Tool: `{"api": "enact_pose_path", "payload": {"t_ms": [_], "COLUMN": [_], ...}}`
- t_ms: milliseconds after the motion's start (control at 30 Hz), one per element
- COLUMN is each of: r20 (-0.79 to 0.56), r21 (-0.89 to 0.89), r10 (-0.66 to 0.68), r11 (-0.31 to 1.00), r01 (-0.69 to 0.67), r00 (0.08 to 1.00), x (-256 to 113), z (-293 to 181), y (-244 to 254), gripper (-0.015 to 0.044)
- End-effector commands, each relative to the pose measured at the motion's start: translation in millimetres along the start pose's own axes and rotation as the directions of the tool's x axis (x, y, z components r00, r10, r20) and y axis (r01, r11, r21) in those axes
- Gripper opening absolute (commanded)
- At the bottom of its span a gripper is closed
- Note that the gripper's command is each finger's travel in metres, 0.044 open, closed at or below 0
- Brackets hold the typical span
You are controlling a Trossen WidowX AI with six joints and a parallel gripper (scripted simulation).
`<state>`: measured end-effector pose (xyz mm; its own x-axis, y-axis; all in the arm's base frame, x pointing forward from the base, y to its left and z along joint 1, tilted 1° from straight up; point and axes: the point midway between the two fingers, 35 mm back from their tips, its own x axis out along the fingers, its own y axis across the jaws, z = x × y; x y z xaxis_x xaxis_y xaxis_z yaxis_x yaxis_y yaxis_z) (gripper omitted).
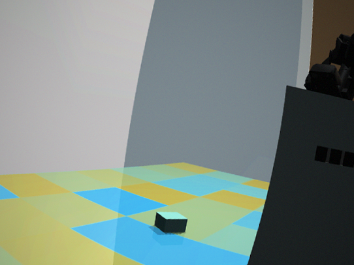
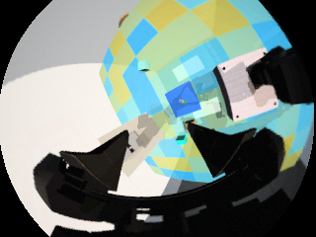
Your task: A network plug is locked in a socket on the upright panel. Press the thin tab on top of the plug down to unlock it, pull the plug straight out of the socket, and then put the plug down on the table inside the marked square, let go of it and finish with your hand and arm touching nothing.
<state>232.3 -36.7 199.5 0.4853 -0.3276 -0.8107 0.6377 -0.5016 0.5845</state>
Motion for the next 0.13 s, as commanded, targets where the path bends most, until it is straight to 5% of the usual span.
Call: {"api": "enact_pose_path", "payload": {"t_ms": [0, 100], "r20": [0.001, 0.001], "r21": [-0.002, -0.002], "r10": [0.002, 0.002], "r11": [1.000, 1.000], "r01": [-0.002, -0.002], "r00": [1.000, 1.000], "x": [-0.5, -0.5], "z": [0.5, 0.5], "y": [0.3, 0.3], "gripper": [0.0440, 0.0440]}}
